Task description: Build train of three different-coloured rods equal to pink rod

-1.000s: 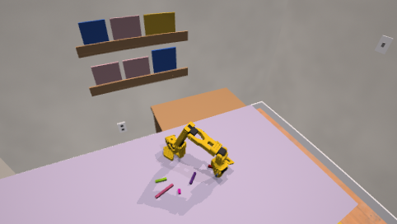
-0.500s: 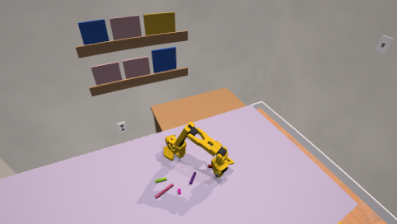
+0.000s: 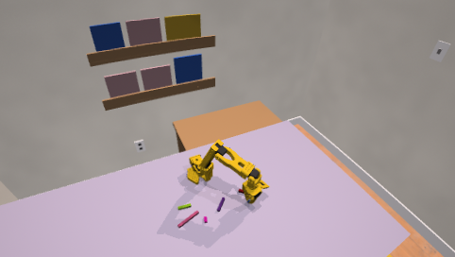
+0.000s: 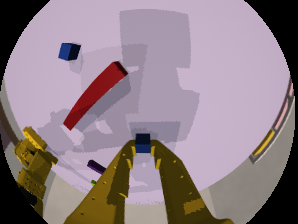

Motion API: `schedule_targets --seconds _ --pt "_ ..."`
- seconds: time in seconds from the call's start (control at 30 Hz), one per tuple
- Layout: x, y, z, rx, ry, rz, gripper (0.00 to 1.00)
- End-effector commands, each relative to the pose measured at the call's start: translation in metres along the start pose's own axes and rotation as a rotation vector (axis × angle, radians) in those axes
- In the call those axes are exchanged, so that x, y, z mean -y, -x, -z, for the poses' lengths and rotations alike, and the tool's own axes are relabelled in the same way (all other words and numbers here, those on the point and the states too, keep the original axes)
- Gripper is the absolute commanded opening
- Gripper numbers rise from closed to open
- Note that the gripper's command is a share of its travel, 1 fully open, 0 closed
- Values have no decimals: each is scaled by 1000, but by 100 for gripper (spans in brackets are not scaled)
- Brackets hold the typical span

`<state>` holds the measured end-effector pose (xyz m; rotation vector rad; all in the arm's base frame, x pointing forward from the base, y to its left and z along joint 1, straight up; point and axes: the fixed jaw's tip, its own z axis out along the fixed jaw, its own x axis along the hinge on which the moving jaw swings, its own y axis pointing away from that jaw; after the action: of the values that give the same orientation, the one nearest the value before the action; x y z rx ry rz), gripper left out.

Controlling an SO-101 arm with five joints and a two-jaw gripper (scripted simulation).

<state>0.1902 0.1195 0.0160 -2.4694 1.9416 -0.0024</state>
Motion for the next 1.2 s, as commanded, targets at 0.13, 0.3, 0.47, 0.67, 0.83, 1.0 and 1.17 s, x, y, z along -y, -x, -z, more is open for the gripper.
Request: schedule_targets --seconds 0.13,0.3,0.47,0.67,0.83,1.0,1.17 --pt "18 6 25 43 -131 8 0" --pt "18 6 25 43 -131 8 0" --pt "18 6 25 43 -131 8 0" --pt "18 6 25 43 -131 8 0" --pt "18 6 24 43 -131 8 0" --pt "19 6 21 43 -131 8 0" --pt "19 6 19 43 -131 8 0"
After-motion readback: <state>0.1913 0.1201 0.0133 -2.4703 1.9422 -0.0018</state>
